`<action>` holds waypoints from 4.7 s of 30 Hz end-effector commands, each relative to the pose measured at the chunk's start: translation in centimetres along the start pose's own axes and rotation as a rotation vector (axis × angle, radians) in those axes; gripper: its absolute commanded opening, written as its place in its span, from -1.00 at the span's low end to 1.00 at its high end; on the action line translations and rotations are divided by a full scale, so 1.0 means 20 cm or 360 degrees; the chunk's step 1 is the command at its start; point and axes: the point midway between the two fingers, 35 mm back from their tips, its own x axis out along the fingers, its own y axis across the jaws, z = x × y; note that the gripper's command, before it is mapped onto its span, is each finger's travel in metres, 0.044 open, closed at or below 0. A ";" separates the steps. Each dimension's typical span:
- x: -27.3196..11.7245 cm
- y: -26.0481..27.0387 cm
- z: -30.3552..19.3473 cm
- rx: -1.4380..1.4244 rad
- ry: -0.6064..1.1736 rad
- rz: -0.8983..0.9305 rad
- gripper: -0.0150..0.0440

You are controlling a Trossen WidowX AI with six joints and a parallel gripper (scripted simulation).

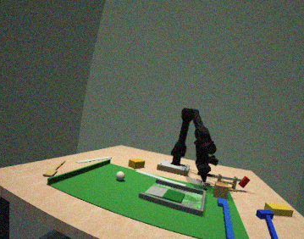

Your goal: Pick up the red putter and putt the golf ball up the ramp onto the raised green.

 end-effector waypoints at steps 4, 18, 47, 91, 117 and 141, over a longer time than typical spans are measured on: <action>0.00 0.00 0.00 0.0000 0.0000 -0.0001 0.38; 0.00 0.00 0.00 0.0000 0.0000 -0.0001 -0.47; -0.48 -0.08 0.01 0.0161 0.0047 -0.0049 -0.49; -0.88 -0.26 -1.17 0.1735 0.0201 -0.0328 -0.49; -1.11 0.15 -1.85 0.2679 0.0332 -0.0404 -0.49; -0.93 0.22 -1.98 0.2803 0.0344 -0.0398 -0.49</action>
